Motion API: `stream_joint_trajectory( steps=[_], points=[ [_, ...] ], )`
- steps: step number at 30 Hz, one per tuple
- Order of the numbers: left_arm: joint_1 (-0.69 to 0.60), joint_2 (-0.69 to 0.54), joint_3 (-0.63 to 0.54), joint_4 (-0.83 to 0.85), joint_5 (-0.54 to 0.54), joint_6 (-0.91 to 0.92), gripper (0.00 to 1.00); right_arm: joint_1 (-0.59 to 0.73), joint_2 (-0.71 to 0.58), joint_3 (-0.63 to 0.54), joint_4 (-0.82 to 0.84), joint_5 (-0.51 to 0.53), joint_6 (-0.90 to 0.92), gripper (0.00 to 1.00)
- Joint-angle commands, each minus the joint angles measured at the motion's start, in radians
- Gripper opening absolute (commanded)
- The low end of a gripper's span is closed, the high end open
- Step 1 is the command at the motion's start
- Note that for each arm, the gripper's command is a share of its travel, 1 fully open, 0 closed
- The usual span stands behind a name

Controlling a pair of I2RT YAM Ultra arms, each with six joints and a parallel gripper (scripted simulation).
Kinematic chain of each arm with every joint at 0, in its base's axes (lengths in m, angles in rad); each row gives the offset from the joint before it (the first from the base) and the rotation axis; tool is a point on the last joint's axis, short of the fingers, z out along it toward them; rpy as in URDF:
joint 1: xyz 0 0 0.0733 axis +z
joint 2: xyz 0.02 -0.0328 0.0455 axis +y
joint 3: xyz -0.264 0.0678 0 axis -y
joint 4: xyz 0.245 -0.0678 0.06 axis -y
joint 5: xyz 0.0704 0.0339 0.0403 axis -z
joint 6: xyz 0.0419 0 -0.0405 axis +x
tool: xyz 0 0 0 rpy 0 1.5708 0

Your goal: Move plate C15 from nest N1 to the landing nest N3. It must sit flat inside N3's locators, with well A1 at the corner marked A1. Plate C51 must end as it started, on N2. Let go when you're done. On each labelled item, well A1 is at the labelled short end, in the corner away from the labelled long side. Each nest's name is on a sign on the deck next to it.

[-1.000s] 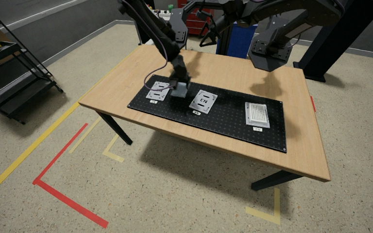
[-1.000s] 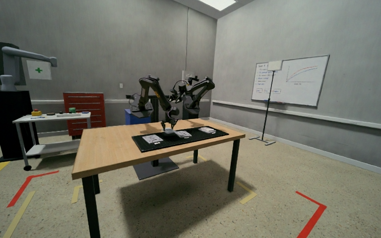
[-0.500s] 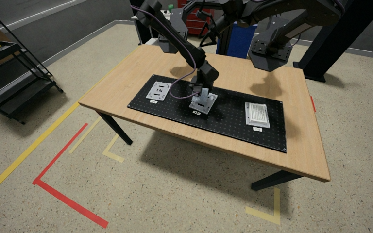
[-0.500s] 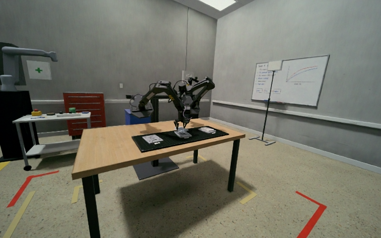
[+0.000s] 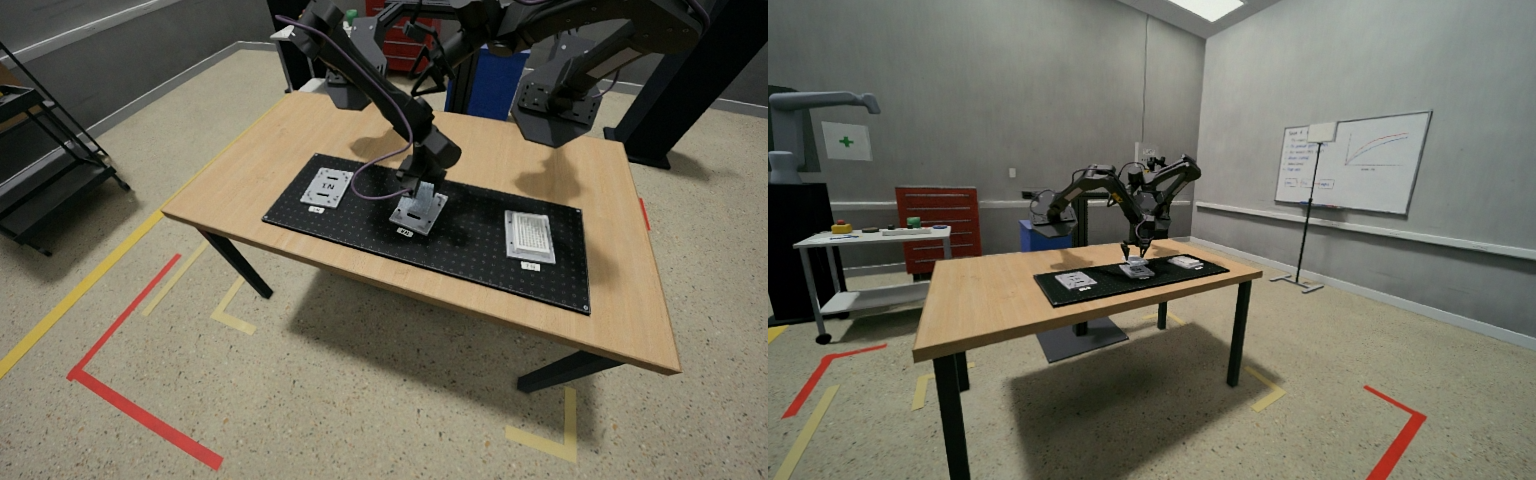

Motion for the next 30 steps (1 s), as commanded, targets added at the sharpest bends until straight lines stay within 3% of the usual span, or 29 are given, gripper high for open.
stream_joint_trajectory(
  steps=[1, 30],
  points=[
    [-0.004, 0.013, -0.014, 0.015, 0.015, 0.01, 1.0, 0.005, 0.019, 0.053, -0.04, -0.013, 0.096, 0.79],
    [-0.004, 0.013, -0.014, 0.015, 0.015, 0.01, 1.0, -0.024, 0.066, 0.065, 0.013, -0.015, 0.088, 0.79]
  ],
)
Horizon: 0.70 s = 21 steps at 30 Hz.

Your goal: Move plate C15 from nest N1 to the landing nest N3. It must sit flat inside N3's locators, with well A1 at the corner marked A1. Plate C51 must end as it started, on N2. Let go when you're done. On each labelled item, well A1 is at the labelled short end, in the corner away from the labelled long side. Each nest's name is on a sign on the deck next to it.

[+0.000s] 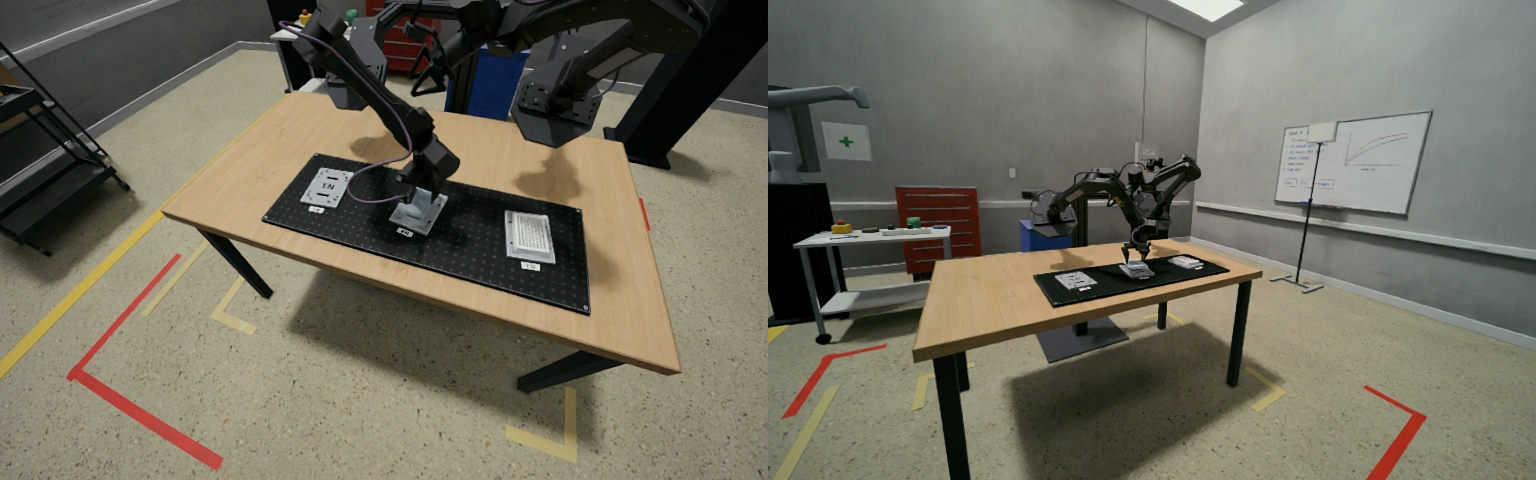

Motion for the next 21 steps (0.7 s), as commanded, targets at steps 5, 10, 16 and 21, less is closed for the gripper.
stream_joint_trajectory(
  steps=[5, 10, 16, 21],
  points=[
    [-0.004, 0.013, -0.014, 0.015, 0.015, 0.01, 1.0, 0.011, 0.011, 0.029, 0.003, 0.005, -0.017, 0.79],
    [-0.004, 0.013, -0.014, 0.015, 0.015, 0.01, 1.0, 0.024, 0.009, 0.043, 0.003, 0.005, -0.018, 0.79],
    [-0.004, 0.013, -0.014, 0.015, 0.015, 0.01, 1.0, 0.018, 0.001, 0.034, 0.002, 0.001, -0.011, 0.79],
    [-0.004, 0.013, -0.014, 0.015, 0.015, 0.01, 1.0, 0.03, 0.009, 0.057, -0.009, 0.01, -0.001, 0.79]
  ],
)
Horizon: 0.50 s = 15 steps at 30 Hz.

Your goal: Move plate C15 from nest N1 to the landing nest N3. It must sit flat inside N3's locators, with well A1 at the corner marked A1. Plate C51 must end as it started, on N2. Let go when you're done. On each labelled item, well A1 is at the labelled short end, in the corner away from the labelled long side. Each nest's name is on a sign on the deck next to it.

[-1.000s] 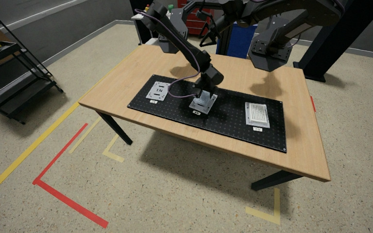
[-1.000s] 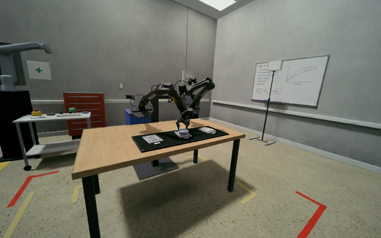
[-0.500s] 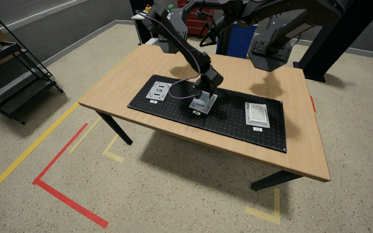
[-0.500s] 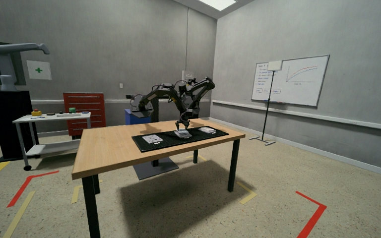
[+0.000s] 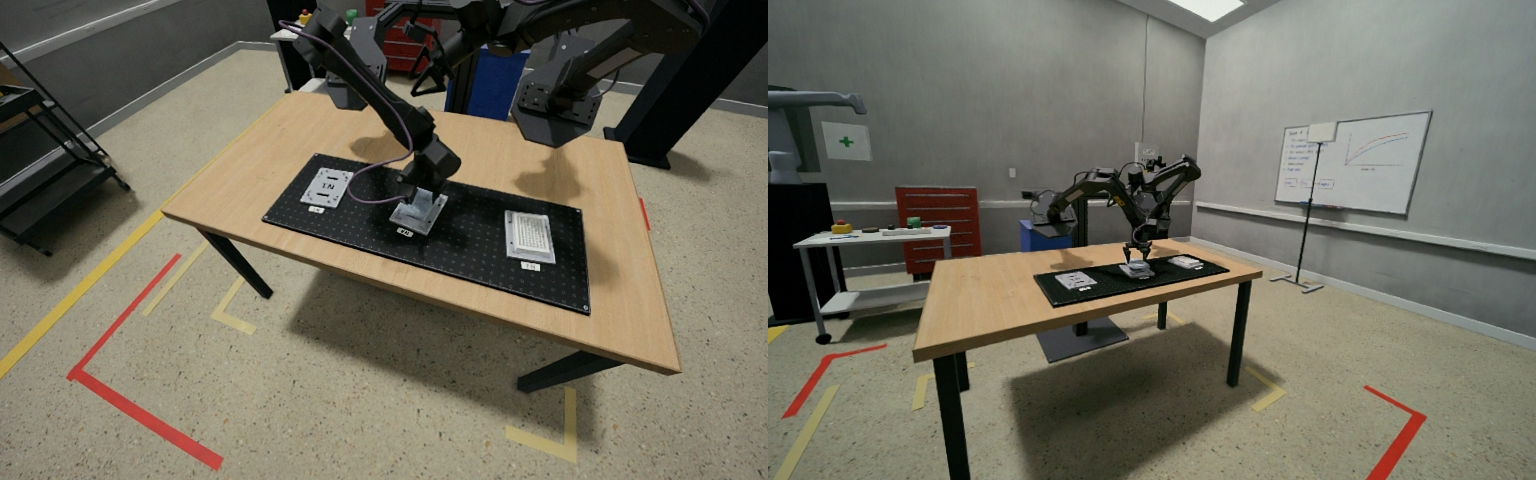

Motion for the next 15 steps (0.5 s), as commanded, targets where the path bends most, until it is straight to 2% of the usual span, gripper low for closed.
stream_joint_trajectory(
  steps=[1, 15],
  points=[
    [-0.004, 0.013, -0.014, 0.015, 0.015, 0.01, 1.0, 0.027, 0.01, 0.043, 0.004, 0.009, 0.005, 0.79],
    [-0.004, 0.013, -0.014, 0.015, 0.015, 0.01, 1.0, 0.042, -0.027, 0.046, -0.028, 0.008, 0.019, 0.79]
  ],
)
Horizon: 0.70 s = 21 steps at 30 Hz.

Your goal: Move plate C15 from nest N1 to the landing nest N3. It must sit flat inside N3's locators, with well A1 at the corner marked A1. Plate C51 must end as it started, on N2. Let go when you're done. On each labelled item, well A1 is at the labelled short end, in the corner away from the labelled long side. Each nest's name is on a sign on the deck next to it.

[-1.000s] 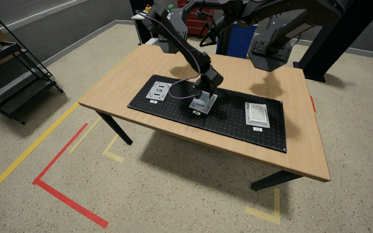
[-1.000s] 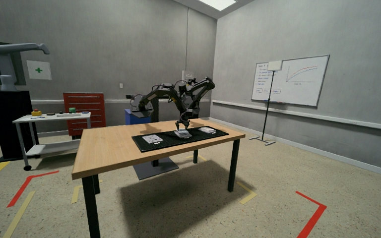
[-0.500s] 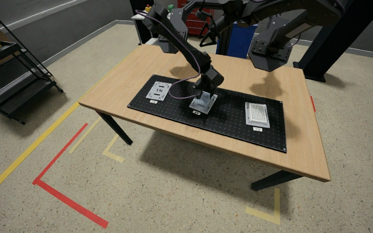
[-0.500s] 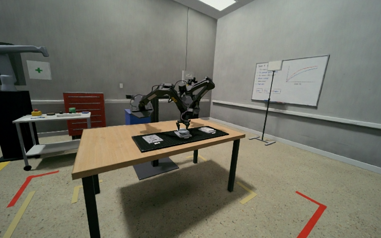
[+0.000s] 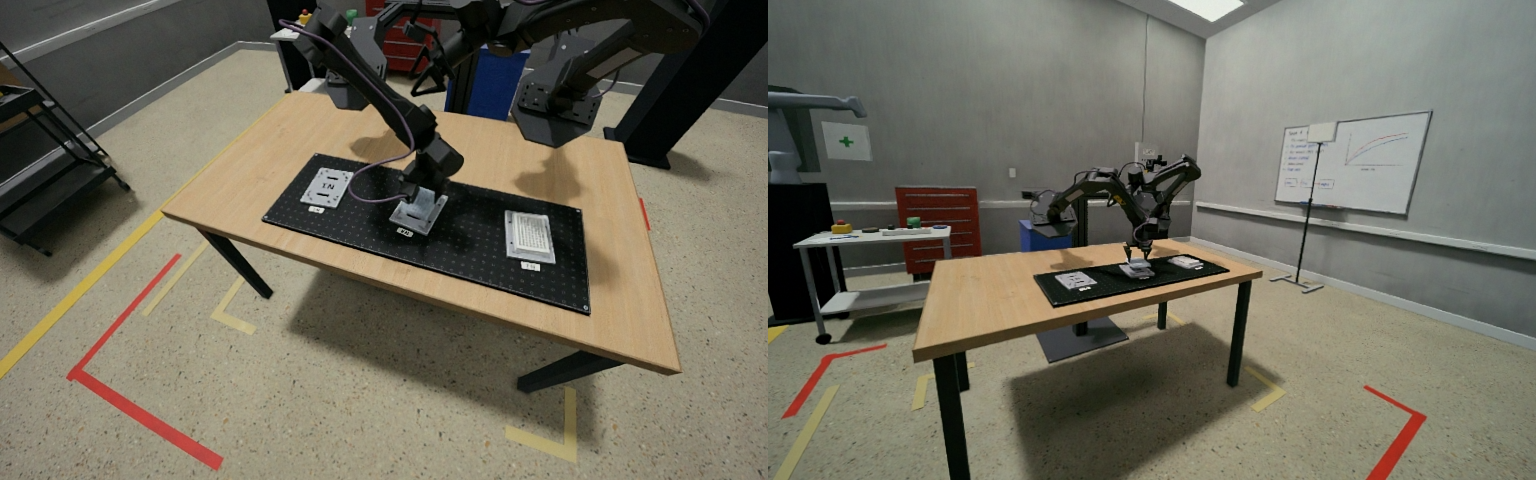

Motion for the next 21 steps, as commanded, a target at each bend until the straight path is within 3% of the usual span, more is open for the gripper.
stream_joint_trajectory(
  steps=[1, 6, 8, 21],
  points=[
    [-0.004, 0.013, -0.014, 0.015, 0.015, 0.01, 1.0, 0.03, -0.027, 0.03, -0.013, 0.006, 0.008, 0.79],
    [-0.004, 0.013, -0.014, 0.015, 0.015, 0.01, 1.0, 0.023, -0.037, -0.013, 0.029, 0.005, 0.005, 0.79],
    [-0.004, 0.013, -0.014, 0.015, 0.015, 0.01, 1.0, 0.02, -0.046, -0.033, -0.027, 0.015, 0.021, 0.79],
    [-0.004, 0.013, -0.014, 0.015, 0.015, 0.01, 1.0, 0.021, -0.055, -0.037, 0.009, 0.003, 0.0, 0.79]
  ],
)
